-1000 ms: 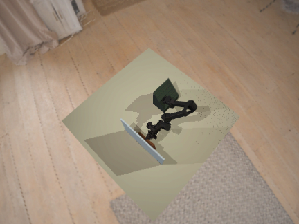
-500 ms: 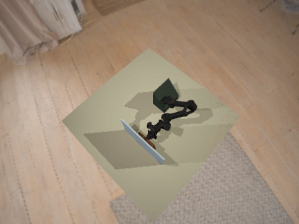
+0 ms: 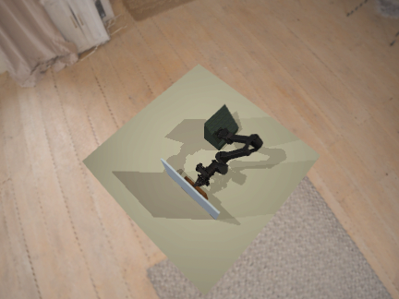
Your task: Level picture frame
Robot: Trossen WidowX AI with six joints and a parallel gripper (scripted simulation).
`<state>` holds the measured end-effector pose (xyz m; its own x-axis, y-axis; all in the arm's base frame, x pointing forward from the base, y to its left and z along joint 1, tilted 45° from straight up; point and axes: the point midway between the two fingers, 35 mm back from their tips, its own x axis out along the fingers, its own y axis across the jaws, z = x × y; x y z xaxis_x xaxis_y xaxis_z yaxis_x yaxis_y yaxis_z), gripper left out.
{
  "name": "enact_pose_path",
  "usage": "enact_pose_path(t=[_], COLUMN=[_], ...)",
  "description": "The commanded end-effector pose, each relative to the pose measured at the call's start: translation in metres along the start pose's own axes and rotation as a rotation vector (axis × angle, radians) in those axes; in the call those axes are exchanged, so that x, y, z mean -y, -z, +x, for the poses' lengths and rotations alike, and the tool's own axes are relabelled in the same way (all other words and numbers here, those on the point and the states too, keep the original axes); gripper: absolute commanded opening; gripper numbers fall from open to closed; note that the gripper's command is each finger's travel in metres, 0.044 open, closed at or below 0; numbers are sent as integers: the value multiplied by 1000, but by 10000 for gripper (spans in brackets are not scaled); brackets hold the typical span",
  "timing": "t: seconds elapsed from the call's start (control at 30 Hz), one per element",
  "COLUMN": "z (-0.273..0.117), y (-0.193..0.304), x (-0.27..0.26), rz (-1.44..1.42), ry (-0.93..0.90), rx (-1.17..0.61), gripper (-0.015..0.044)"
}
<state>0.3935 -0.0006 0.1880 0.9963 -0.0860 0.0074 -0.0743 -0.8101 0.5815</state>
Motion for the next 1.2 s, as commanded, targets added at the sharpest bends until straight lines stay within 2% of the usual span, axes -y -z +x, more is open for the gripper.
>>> enact_pose_path(t=[0.0,0.73,1.17], z=[0,0,0], y=[0,0,0], x=[0,1,3], rz=[-5,-5,-120], ry=[-10,-5,-4], rx=[3,1,2], gripper=[0,0,0])
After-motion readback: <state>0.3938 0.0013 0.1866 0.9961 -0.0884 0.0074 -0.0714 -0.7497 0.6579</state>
